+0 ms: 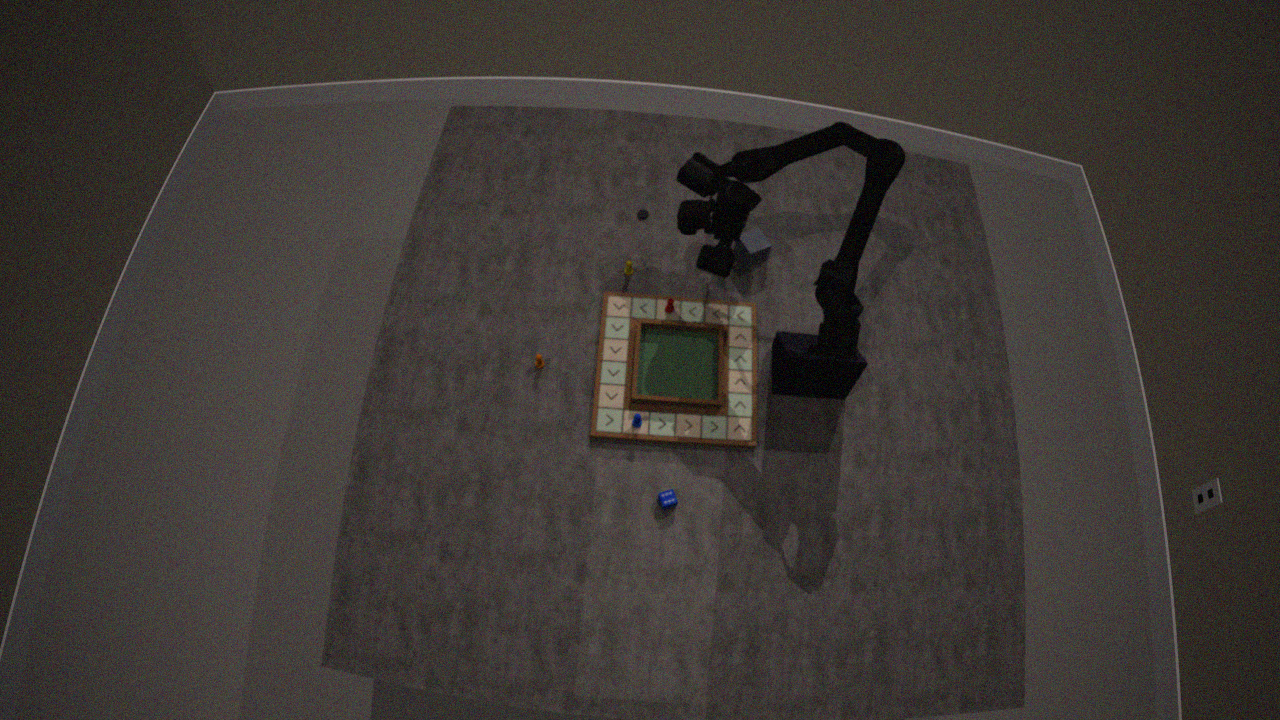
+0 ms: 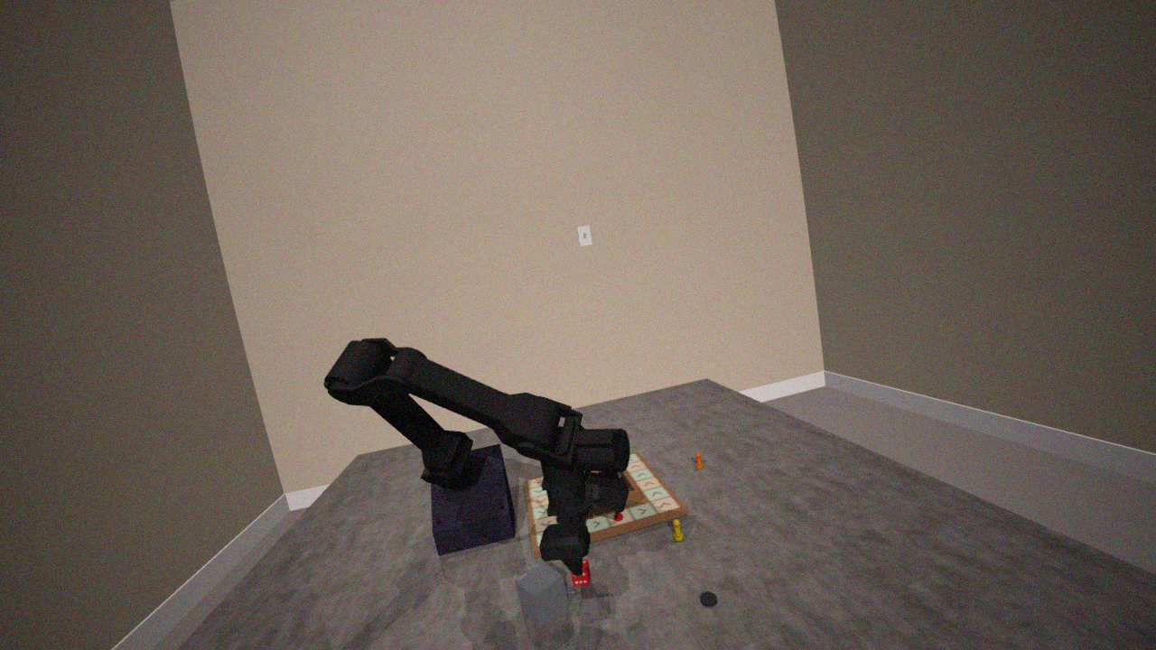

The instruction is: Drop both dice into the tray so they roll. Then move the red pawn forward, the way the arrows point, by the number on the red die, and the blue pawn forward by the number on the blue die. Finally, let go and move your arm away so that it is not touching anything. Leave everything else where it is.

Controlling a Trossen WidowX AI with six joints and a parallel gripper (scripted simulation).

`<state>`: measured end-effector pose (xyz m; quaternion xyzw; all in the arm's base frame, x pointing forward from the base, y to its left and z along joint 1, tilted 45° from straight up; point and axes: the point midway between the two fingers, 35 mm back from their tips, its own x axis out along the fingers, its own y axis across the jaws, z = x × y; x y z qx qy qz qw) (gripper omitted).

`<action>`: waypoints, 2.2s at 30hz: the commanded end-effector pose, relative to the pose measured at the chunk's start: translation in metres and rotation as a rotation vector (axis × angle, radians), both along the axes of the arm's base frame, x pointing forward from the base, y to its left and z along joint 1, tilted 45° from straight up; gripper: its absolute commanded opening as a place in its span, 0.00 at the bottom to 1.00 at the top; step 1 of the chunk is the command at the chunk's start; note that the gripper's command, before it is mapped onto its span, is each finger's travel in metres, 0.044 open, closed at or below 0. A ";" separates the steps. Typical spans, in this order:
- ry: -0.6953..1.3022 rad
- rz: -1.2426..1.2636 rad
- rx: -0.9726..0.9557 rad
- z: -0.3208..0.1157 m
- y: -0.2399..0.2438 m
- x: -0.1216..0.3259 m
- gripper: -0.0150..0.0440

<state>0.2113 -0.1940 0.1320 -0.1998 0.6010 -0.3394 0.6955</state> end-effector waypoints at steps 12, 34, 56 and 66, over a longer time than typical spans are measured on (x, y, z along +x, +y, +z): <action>0.009 0.004 0.005 -0.019 -0.015 -0.001 0.72; 0.007 0.002 0.020 -0.001 0.006 0.006 0.25; 0.011 0.006 0.013 0.064 0.074 0.004 0.25; 0.112 0.134 0.010 0.047 0.087 0.021 0.25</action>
